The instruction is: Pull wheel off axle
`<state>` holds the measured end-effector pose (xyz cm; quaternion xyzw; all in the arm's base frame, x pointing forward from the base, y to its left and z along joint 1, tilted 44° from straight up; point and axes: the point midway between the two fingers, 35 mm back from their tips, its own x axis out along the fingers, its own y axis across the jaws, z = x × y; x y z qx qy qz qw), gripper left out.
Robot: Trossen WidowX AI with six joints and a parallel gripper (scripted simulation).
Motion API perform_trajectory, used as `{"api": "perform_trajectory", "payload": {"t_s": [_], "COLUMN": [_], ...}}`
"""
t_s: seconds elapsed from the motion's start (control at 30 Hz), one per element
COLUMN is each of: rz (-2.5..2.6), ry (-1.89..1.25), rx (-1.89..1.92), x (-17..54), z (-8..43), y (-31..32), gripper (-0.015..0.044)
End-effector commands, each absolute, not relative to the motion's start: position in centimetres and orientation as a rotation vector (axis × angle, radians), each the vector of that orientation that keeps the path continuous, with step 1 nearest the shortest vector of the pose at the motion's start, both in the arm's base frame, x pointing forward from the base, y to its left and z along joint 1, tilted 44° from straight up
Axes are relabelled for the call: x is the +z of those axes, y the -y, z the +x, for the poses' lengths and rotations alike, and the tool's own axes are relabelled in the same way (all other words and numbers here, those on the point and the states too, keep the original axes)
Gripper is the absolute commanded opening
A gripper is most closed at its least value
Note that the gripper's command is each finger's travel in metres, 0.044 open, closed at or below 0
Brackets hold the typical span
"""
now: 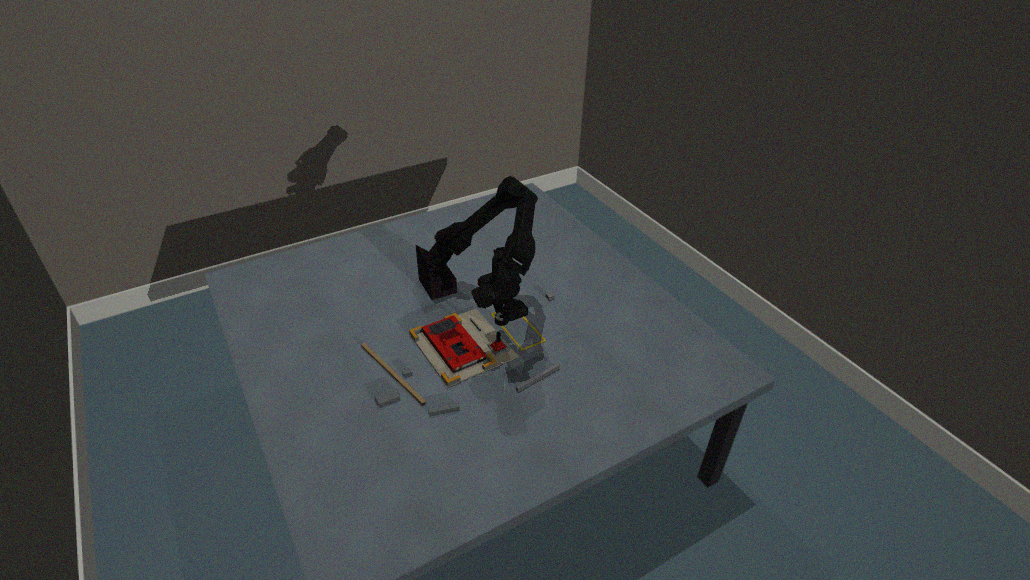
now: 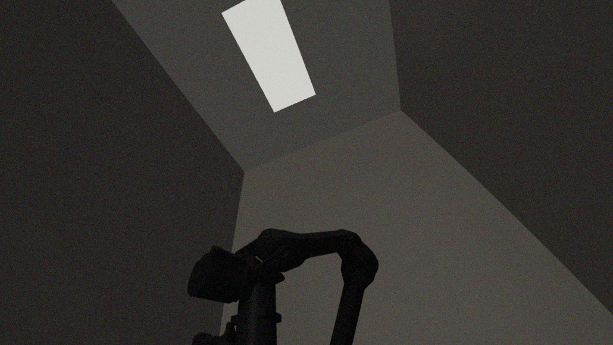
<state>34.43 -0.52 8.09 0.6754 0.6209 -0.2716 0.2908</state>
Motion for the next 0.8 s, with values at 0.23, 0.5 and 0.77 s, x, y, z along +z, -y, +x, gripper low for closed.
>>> {"api": "perform_trajectory", "payload": {"t_s": [0.23,0.5,0.77], "rz": [1.799,1.800,1.804], "ry": [-1.651,-1.650,-1.649], "rx": [-0.717,-0.715,-0.712], "x": [10.7,12.3,13.7], "z": [32.8,31.5,30.0], "y": [-1.8,-3.5,-5.0], "gripper": [0.0000,0.0000,0.0000]}}
